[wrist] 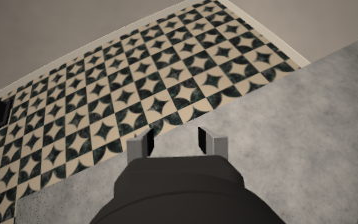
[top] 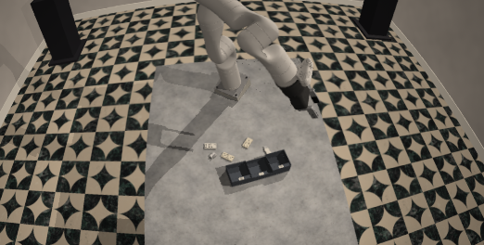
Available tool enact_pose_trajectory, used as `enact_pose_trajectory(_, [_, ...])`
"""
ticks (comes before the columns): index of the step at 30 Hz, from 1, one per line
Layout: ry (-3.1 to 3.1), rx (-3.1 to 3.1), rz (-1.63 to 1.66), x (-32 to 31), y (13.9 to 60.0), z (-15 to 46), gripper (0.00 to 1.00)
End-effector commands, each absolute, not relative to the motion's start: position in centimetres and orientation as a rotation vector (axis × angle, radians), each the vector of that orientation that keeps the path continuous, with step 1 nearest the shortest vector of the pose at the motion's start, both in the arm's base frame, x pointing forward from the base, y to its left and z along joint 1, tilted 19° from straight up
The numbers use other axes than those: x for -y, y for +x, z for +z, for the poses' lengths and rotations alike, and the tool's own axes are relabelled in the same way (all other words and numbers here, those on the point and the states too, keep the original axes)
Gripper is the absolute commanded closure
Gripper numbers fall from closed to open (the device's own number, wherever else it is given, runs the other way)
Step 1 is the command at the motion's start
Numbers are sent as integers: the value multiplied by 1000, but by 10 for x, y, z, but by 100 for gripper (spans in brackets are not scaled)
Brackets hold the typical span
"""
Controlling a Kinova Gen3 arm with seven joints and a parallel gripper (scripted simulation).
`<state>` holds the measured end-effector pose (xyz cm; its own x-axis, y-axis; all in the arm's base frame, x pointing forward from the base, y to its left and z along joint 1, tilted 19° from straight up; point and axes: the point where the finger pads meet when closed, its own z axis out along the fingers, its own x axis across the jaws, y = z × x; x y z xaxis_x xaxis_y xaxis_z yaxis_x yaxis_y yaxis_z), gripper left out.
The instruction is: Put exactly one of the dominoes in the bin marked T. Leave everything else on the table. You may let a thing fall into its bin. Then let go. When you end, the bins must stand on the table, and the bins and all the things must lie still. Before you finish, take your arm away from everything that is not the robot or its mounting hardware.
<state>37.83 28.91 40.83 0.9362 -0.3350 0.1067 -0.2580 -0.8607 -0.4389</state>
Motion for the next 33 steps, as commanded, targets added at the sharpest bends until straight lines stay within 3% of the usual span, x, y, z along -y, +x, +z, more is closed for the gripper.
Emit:
enact_pose_trajectory(1, [-2663, -427, -251, -289, 378, 409, 0])
enact_pose_trajectory(2, [-2663, -427, -251, -289, 378, 409, 0])
enact_pose_trajectory(3, [-2663, -427, -251, -288, 380, 401, 69])
enact_pose_trajectory(25, [-2663, -427, -251, -258, 424, 248, 69])
enact_pose_trajectory(29, [-2663, -427, -251, -258, 424, 248, 69])
enact_pose_trajectory(33, [-2745, -167, -271, -244, 397, 246, 69])
